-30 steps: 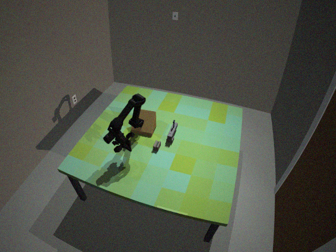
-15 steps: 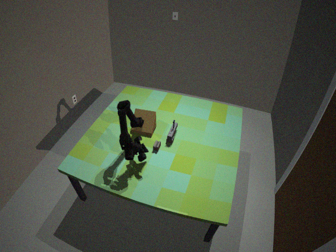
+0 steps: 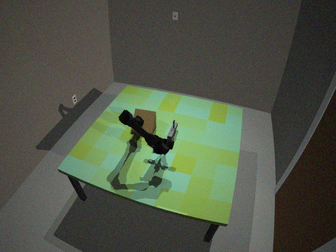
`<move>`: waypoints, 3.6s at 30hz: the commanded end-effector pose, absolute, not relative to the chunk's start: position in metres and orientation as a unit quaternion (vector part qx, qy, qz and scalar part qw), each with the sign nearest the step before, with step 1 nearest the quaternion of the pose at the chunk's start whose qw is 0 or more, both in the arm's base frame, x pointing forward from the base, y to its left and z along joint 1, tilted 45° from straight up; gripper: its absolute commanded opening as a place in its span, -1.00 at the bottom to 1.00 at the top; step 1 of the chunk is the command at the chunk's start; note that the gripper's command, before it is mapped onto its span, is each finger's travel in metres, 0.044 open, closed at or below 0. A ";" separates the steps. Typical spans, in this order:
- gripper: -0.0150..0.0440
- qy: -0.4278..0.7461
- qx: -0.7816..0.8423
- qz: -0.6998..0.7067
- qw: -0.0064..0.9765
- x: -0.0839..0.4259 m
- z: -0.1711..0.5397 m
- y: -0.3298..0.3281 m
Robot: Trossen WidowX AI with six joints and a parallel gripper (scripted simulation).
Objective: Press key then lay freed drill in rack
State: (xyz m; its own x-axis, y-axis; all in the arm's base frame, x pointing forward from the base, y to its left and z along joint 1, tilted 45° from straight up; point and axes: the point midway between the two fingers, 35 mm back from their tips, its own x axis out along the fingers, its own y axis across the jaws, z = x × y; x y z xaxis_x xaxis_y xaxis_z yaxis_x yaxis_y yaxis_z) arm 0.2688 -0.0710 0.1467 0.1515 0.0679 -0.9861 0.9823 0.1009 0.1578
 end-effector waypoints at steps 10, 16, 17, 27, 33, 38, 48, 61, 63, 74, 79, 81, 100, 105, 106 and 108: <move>-0.49 0.652 0.161 -0.353 0.651 0.284 0.090 0.039; -0.49 0.663 -0.083 -0.290 0.686 0.276 0.064 0.093; -0.49 0.658 -0.124 -0.278 0.689 0.274 0.060 0.103; -0.49 0.618 -0.305 -0.217 0.692 0.260 0.045 0.146; -0.49 0.619 -0.300 -0.217 0.693 0.261 0.043 0.143; -0.49 0.618 -0.304 -0.217 0.692 0.262 0.037 0.139; -0.49 0.617 -0.305 -0.217 0.692 0.263 0.033 0.136; -0.49 0.617 -0.305 -0.217 0.692 0.264 0.030 0.133; -0.49 0.617 -0.305 -0.217 0.692 0.264 0.030 0.132; -0.49 0.617 -0.305 -0.217 0.692 0.263 0.028 0.130; -0.49 0.617 -0.305 -0.217 0.692 0.262 0.027 0.128; -0.49 0.617 -0.305 -0.217 0.692 0.262 0.026 0.128; -0.49 0.617 -0.305 -0.217 0.692 0.260 0.022 0.123; -0.49 0.617 -0.305 -0.217 0.692 0.261 0.021 0.122; -0.49 0.617 -0.305 -0.217 0.692 0.261 0.021 0.122; -0.49 0.617 -0.305 -0.217 0.692 0.261 0.020 0.121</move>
State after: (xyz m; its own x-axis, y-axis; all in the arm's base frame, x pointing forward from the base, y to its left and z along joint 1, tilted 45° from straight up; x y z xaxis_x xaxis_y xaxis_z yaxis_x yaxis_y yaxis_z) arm 0.2643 0.1367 0.0327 0.1923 -0.6498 -0.7354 -0.0690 0.7386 -0.6707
